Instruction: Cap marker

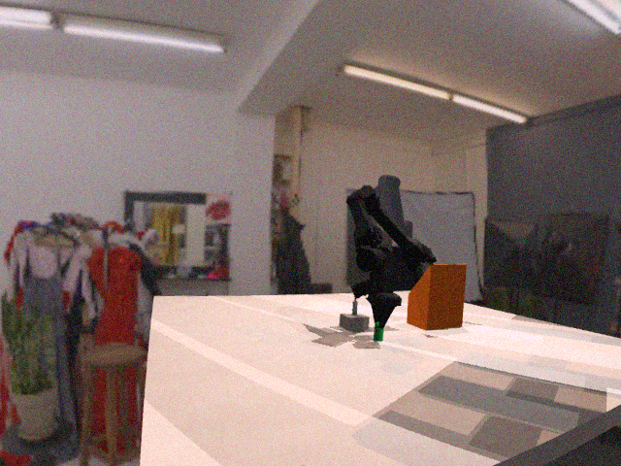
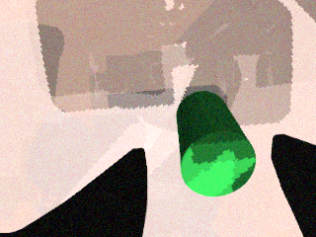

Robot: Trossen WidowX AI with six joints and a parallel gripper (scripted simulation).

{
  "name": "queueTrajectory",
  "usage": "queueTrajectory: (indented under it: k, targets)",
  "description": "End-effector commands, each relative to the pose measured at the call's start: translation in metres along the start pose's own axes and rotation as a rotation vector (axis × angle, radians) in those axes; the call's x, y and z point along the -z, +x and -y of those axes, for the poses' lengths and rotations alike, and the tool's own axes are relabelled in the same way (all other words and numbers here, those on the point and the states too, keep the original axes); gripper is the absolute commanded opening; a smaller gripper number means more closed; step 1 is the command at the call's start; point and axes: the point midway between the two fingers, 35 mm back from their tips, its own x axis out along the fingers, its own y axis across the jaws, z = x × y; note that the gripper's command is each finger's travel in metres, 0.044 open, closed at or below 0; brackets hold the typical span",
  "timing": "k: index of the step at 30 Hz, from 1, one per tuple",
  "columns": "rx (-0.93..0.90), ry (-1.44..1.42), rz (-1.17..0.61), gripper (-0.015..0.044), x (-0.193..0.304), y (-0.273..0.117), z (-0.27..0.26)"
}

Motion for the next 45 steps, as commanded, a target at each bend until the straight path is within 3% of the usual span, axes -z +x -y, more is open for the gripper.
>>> queueTrajectory:
  k: [1,17,21,30,33,45]
  targets:
    - [0.006,-0.007,0.001,0.0237,0.001,0.007,0.001]
    - [0.009,-0.007,0.002,0.0237,0.002,0.03,0.002]
    - [0.009,-0.007,0.002,0.0132,0.002,0.03,0.002]
    - [0.009,-0.007,0.002,0.0072,0.002,0.03,0.002]
    - [-0.012,-0.017,0.009,0.0,0.0,0.026,-0.002]
    - [-0.007,-0.013,0.004,0.0,0.0,-0.005,-0.002]
